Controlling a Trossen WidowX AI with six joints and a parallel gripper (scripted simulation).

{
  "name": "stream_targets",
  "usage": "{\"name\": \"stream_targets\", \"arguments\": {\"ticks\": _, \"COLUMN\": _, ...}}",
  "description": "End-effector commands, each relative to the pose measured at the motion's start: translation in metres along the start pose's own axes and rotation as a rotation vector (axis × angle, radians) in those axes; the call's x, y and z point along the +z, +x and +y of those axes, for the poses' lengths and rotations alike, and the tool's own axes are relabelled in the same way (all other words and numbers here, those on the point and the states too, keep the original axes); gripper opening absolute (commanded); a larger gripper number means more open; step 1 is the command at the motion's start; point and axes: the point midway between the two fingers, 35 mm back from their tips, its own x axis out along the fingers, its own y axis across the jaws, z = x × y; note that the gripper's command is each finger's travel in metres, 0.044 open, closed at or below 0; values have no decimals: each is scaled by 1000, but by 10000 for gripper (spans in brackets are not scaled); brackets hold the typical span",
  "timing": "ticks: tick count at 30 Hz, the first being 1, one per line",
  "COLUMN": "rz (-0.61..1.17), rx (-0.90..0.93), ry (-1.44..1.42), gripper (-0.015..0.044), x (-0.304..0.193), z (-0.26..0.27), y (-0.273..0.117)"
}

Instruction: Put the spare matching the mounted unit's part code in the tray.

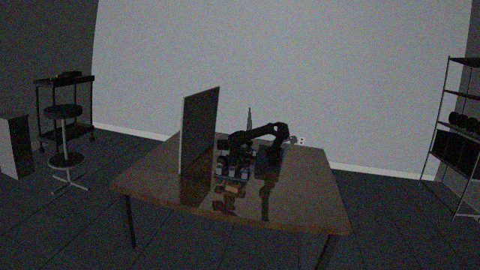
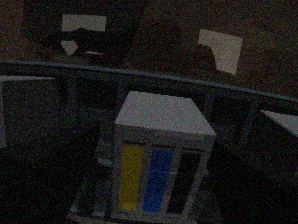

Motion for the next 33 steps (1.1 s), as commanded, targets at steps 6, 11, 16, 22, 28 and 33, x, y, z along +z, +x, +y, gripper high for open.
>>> {"name": "stream_targets", "arguments": {"ticks": 6, "rz": 0, "rx": 0, "ry": 0, "gripper": 155, "x": 0, "z": 0, "y": 0}}
{"name": "stream_targets", "arguments": {"ticks": 11, "rz": 0, "rx": 0, "ry": 0, "gripper": 122, "x": 0, "z": 0, "y": 0}}
{"name": "stream_targets", "arguments": {"ticks": 16, "rz": 0, "rx": 0, "ry": 0, "gripper": 0, "x": 0, "z": 0, "y": 0}}
{"name": "stream_targets", "arguments": {"ticks": 22, "rz": 0, "rx": 0, "ry": 0, "gripper": 0, "x": 0, "z": 0, "y": 0}}
{"name": "stream_targets", "arguments": {"ticks": 28, "rz": 6, "rx": -1, "ry": 0, "gripper": 0, "x": -1, "z": -3, "y": -18}}
{"name": "stream_targets", "arguments": {"ticks": 33, "rz": 10, "rx": -1, "ry": 0, "gripper": 0, "x": -1, "z": -3, "y": -45}}
